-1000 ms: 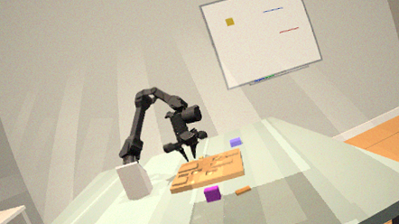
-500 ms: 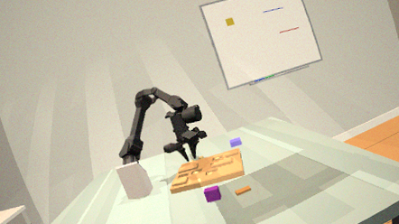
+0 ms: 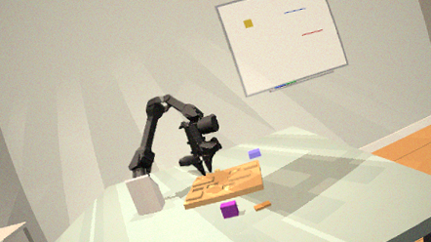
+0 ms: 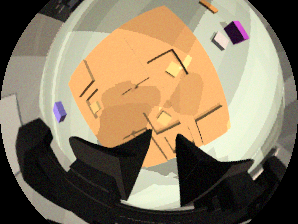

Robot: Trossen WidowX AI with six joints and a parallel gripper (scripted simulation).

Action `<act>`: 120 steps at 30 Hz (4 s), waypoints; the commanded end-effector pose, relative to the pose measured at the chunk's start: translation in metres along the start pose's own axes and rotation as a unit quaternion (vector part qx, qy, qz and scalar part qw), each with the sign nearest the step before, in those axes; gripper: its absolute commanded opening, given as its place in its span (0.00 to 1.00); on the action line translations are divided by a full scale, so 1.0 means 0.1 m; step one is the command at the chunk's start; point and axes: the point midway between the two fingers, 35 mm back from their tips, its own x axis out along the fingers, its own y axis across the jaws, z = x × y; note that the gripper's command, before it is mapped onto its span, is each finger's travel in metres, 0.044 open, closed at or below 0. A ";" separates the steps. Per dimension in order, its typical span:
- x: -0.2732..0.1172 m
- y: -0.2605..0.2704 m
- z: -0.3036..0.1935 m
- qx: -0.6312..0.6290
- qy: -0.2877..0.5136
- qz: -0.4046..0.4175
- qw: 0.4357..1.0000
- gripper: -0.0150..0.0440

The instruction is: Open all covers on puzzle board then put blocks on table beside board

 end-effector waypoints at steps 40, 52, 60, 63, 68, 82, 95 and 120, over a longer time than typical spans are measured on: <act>0.16 -0.01 -0.01 -0.335 0.002 0.001 0.942 0.50; 0.20 -0.01 -0.01 -0.423 0.002 0.002 0.906 0.50; 0.23 -0.02 -0.01 -0.477 0.002 0.002 0.879 0.50; 0.24 -0.02 -0.01 -0.497 0.002 0.002 0.868 0.50; 0.26 -0.02 -0.01 -0.529 0.001 0.002 0.849 0.50; 0.26 -0.01 -0.01 -0.538 0.001 0.002 0.843 0.50; 0.33 -0.01 -0.01 -0.538 0.001 0.002 0.843 0.50; 0.50 -0.01 -0.03 -0.538 0.002 0.003 0.843 0.50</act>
